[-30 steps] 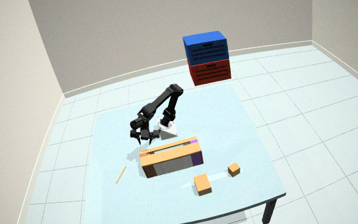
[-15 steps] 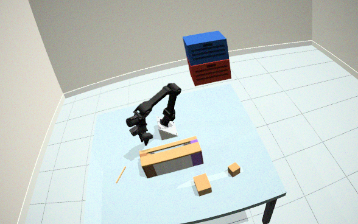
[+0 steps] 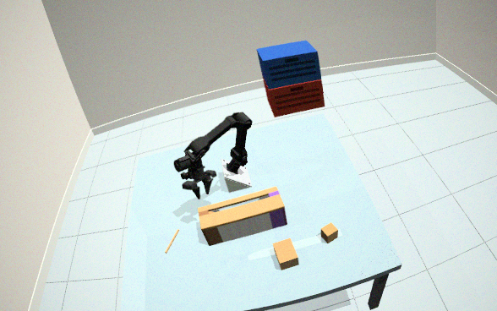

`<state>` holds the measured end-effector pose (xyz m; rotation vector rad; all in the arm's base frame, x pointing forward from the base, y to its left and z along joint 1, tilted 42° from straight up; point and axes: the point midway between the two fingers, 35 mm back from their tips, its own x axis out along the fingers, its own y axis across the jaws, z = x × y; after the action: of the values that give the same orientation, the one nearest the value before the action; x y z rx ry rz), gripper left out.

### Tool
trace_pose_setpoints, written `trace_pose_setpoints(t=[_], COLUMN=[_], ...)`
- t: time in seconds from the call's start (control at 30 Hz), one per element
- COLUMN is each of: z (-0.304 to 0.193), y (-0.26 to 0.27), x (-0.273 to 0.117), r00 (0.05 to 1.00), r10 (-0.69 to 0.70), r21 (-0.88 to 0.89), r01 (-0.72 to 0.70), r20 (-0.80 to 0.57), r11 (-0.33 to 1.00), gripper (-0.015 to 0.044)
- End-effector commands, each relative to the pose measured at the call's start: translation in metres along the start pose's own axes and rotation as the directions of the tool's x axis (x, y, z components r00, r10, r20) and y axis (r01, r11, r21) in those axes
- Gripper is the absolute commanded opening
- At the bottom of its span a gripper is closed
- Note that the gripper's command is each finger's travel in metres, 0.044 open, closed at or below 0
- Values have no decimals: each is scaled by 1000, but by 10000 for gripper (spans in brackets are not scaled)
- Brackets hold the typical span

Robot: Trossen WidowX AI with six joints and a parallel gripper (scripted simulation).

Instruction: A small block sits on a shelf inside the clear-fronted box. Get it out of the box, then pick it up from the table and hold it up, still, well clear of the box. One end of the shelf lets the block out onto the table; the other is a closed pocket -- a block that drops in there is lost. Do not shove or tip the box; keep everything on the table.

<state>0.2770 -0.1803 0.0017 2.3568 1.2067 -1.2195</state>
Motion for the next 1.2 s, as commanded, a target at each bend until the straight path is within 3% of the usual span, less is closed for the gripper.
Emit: trace_pose_setpoints(t=[0.0, 0.53, 0.77, 1.17], z=[13, 13, 27, 29], y=[-4, -4, -33, -36], x=[6, 8, 92, 104], r00=[994, 994, 993, 993], r10=[-13, -13, -13, -13], r21=[744, 744, 743, 743], r01=[93, 93, 95, 95], r20=[-113, -113, -116, -116], r11=[662, 662, 662, 662], gripper=[285, 285, 285, 285])
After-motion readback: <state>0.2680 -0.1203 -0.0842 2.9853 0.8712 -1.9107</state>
